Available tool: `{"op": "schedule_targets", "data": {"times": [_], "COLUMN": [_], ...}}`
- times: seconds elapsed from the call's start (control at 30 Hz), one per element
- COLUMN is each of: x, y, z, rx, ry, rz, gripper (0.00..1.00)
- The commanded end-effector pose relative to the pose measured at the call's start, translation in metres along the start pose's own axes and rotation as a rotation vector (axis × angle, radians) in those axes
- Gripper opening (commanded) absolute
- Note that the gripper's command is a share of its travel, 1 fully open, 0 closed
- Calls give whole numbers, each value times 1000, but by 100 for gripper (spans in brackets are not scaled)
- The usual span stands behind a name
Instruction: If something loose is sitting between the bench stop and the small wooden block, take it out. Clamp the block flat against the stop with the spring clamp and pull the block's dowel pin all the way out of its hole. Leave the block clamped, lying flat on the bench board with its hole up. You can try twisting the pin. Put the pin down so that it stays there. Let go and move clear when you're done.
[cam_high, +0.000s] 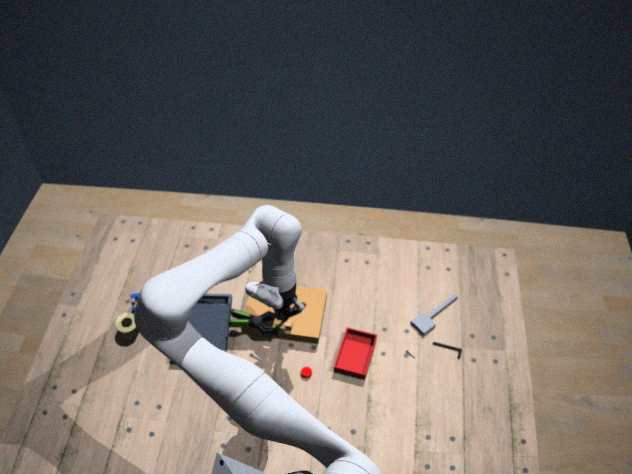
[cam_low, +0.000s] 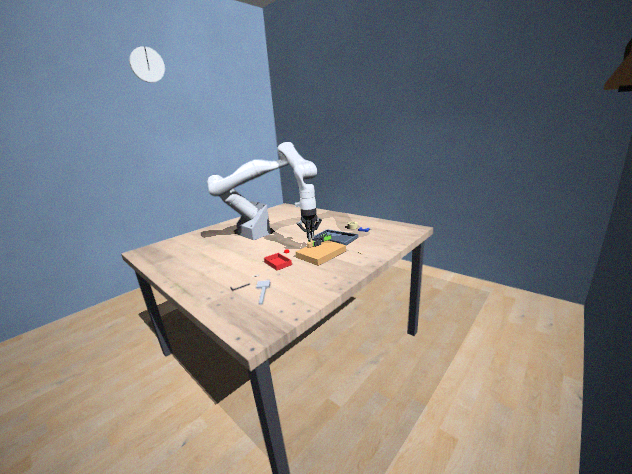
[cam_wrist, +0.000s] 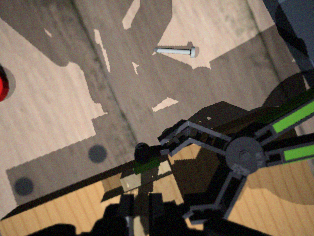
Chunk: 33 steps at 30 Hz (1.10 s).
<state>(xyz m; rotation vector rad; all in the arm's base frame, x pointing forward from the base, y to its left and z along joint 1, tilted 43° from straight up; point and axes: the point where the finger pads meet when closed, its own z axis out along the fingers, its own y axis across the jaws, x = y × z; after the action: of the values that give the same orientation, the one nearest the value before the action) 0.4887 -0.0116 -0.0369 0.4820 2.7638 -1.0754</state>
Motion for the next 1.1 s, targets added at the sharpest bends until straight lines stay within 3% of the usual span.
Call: {"op": "schedule_targets", "data": {"times": [0.0,1.07], "x": [-1,-1], "y": [0,0], "z": [-1,-2], "rx": [-2,-2], "ry": [-2,-2], "rz": [-26,-275], "gripper": [10,10]}}
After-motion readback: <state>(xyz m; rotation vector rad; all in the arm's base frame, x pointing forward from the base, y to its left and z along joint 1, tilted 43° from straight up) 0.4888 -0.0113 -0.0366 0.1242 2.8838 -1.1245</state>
